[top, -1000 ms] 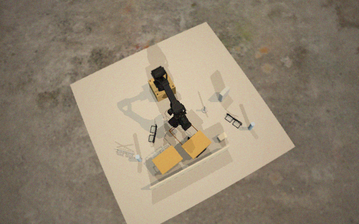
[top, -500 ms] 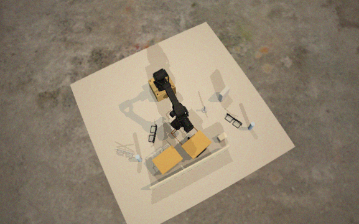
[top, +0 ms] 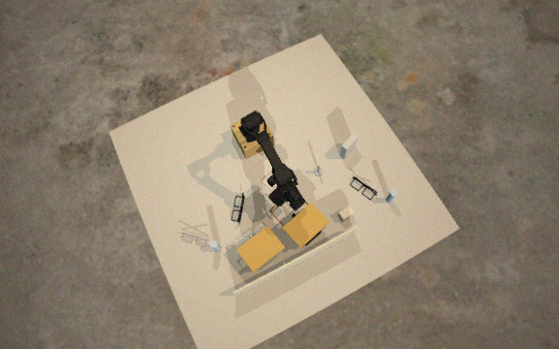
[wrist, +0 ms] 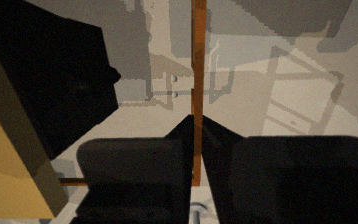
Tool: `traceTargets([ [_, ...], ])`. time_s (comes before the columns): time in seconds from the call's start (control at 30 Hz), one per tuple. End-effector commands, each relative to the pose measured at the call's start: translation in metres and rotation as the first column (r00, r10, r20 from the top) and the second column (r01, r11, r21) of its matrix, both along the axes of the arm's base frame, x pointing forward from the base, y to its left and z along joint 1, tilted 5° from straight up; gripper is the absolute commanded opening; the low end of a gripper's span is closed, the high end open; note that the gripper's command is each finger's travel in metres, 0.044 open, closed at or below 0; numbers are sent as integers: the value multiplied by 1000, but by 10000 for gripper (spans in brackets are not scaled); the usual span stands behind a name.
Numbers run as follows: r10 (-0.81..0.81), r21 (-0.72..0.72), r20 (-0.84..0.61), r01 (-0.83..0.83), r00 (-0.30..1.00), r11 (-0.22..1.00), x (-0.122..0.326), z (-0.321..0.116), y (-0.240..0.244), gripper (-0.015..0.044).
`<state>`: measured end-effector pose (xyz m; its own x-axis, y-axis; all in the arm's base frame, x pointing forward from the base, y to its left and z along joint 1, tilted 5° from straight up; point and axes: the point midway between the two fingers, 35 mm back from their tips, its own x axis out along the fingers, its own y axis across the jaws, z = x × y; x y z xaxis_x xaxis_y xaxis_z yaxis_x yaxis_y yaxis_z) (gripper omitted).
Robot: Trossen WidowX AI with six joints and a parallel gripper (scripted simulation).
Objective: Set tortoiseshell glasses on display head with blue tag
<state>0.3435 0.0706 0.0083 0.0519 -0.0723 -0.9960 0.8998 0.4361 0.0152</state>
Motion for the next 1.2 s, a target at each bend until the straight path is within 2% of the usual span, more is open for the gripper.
traceTargets([
  [0.0,-6,-1,-4,6,1000,1000,6,-2,3,0],
  [1.17,-6,0,0,6,1000,1000,52,0,25,0],
])
